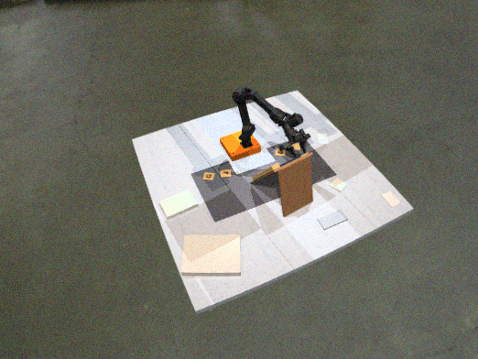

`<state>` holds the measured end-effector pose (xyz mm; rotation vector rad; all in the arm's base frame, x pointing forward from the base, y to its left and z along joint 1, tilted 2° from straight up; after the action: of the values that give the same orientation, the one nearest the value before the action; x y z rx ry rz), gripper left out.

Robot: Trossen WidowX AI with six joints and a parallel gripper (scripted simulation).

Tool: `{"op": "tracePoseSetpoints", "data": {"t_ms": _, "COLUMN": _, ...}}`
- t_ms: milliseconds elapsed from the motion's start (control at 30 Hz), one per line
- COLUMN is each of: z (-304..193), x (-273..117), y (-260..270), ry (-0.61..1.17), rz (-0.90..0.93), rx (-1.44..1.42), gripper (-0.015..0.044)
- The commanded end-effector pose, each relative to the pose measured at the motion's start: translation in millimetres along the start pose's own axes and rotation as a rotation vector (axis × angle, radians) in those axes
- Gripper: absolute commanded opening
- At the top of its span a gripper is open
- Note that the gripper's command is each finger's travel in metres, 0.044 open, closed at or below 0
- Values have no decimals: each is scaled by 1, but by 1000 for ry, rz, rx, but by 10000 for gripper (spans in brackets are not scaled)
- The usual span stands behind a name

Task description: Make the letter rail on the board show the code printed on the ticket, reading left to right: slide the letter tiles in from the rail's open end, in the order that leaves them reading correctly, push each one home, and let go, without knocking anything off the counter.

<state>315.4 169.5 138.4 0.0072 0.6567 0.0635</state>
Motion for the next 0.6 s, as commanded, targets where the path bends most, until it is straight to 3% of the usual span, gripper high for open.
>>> {"op": "tracePoseSetpoints", "data": {"t_ms": 0, "z": 0, "x": 0, "y": -2, "ry": -1, "rz": 3, "rx": -3, "gripper": 0}}
{"op": "tracePoseSetpoints", "data": {"t_ms": 567, "z": 1, "x": 0, "y": -10, "ry": -1, "rz": 3, "rx": -4, "gripper": 0}}
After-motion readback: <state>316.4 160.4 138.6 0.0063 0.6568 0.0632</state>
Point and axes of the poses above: the point midway between the two fingers, 35 mm back from their tips, its own x axis out along the fingers, its own y axis across the jaws, z = x × y, the point moved 1 cm from there along -x, back along the fingers, and after that the axes turned 3 degrees about x, right-handed, at the moved point
